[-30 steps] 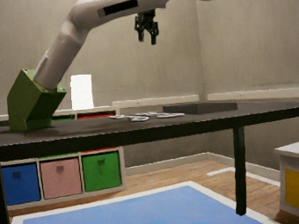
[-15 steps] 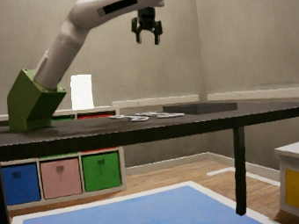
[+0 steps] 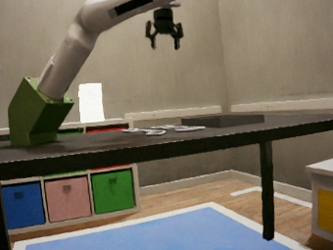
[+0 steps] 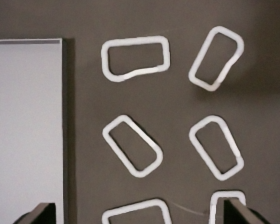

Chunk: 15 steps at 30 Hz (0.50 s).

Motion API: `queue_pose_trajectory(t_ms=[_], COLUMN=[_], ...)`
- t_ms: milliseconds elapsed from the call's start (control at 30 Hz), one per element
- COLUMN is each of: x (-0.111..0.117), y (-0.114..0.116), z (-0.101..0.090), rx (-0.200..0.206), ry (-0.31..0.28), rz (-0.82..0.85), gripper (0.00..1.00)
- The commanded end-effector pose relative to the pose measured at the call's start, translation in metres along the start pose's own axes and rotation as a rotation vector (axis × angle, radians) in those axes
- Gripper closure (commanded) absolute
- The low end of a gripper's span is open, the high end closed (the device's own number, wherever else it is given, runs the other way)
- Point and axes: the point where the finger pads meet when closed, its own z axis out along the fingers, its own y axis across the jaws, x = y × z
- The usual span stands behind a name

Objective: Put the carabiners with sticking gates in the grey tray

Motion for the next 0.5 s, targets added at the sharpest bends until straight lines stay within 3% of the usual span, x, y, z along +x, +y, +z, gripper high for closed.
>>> queue_pose_trajectory(t_ms=[0, 133, 167, 467], x=[-0.002, -0.002, -0.029, -0.029], y=[0.002, 0.002, 0.029, 0.029], z=[-0.003, -0.003, 0.043, 0.043], rx=[0.000, 0.000, 0.002, 0.002], ry=[-0.004, -0.004, -0.002, -0.002], rz=[0.007, 0.007, 0.003, 0.003], gripper=[0.00, 0.00, 0.00, 0.00])
